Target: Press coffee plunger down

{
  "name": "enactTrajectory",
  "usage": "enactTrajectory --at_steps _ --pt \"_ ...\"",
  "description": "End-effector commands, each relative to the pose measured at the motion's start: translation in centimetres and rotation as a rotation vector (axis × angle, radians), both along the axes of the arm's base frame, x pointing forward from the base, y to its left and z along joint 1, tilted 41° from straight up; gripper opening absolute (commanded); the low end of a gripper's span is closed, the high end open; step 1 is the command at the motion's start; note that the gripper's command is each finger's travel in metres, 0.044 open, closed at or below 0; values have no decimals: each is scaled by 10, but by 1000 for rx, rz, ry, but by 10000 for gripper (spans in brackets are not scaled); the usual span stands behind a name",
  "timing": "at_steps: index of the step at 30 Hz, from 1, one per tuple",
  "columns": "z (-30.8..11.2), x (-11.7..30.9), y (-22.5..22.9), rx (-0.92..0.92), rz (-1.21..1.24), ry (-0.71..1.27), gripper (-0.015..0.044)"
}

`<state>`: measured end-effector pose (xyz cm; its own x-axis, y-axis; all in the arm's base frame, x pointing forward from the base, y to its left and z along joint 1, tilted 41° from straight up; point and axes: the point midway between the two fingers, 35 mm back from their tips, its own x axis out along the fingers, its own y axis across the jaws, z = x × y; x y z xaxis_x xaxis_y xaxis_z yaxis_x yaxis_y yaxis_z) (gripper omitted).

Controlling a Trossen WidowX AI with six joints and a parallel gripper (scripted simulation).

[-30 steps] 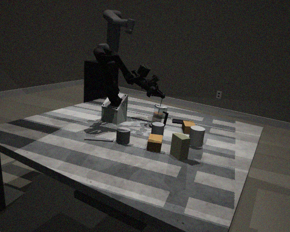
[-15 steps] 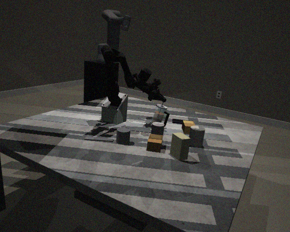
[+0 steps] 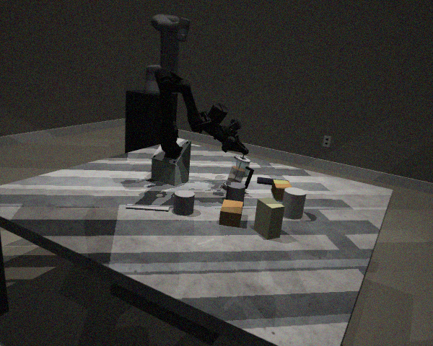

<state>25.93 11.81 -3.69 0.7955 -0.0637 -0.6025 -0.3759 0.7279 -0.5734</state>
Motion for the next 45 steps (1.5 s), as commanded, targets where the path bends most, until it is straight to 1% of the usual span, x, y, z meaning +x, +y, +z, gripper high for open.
enactTrajectory --at_steps 1,30,42,45 --pt "-5 -1 -5 -29 -5 17 119" --pt "-4 3 0 -13 -3 8 119" --pt "-4 3 0 -13 -3 8 434" --pt "-4 3 0 -13 -3 8 440"
